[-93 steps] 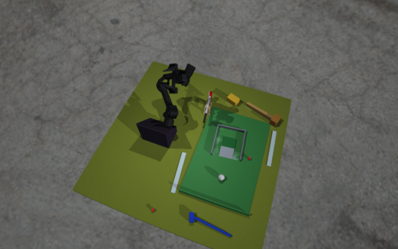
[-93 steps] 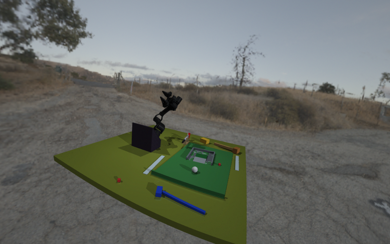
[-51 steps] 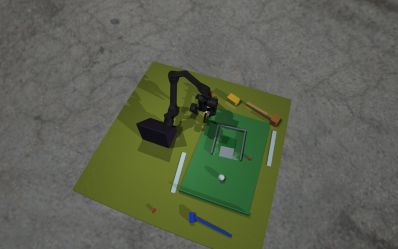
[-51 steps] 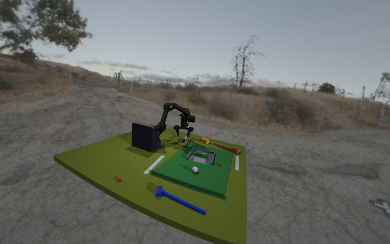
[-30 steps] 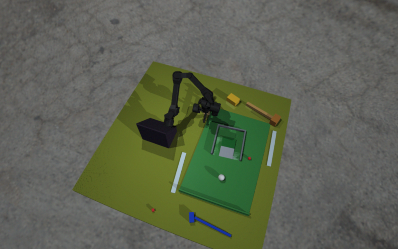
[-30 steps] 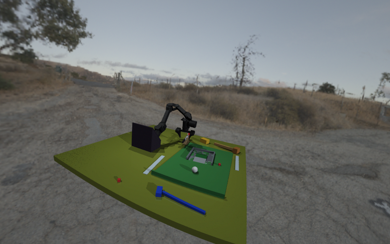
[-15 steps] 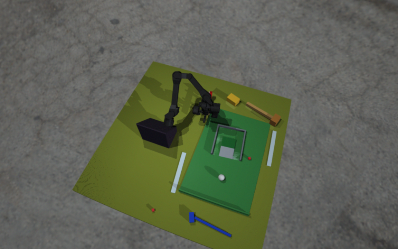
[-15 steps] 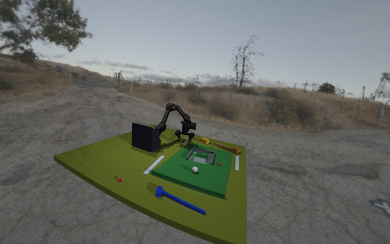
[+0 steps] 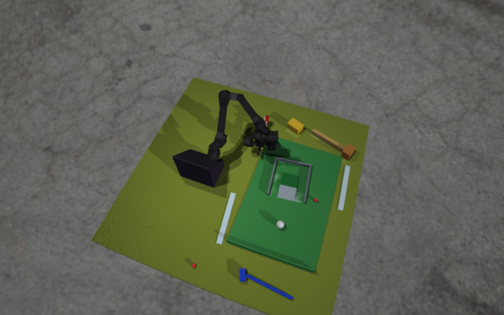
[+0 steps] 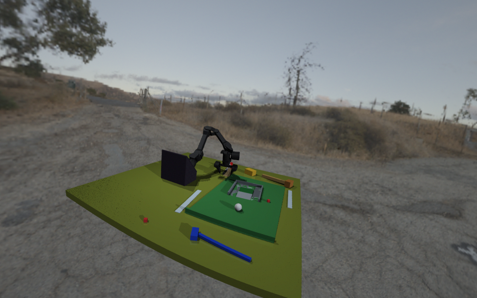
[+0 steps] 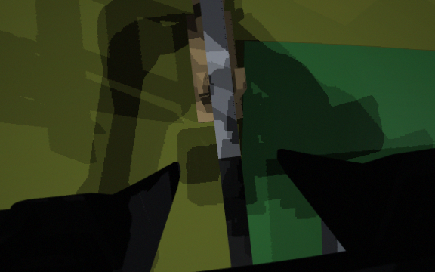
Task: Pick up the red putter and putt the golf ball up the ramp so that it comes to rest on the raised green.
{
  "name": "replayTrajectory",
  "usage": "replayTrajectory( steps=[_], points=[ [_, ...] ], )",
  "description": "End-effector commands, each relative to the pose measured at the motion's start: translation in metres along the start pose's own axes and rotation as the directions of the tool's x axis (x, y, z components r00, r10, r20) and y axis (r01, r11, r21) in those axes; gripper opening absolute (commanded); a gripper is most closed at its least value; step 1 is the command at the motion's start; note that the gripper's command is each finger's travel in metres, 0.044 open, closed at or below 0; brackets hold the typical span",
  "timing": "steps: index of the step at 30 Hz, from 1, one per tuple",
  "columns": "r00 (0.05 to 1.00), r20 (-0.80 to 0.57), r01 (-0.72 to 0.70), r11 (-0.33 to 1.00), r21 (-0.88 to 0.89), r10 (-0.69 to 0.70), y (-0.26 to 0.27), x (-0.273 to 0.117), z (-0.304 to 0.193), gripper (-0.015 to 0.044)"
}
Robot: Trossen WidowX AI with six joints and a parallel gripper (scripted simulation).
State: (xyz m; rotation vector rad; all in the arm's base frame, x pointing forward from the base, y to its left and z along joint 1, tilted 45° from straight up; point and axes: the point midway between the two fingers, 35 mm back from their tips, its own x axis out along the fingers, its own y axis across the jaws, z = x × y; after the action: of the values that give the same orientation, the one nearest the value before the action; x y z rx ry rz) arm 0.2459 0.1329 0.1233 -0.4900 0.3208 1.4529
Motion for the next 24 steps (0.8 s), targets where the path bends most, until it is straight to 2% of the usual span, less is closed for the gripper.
replayTrajectory(
  steps=[1, 2, 18, 24],
  points=[
    [1.000, -0.004, -0.002, 1.000, 0.008, 0.002, 0.0015, 0.0044, -0.0028, 0.0440],
    [1.000, -0.004, -0.002, 1.000, 0.008, 0.002, 0.0015, 0.0044, -0.0028, 0.0440],
    [1.000, 0.000, -0.001, 1.000, 0.001, 0.001, 0.0003, 0.0016, -0.0004, 0.0020],
    [1.000, 0.000, -0.001, 1.000, 0.001, 0.001, 0.0003, 0.0016, -0.0004, 0.0000]
  ],
)
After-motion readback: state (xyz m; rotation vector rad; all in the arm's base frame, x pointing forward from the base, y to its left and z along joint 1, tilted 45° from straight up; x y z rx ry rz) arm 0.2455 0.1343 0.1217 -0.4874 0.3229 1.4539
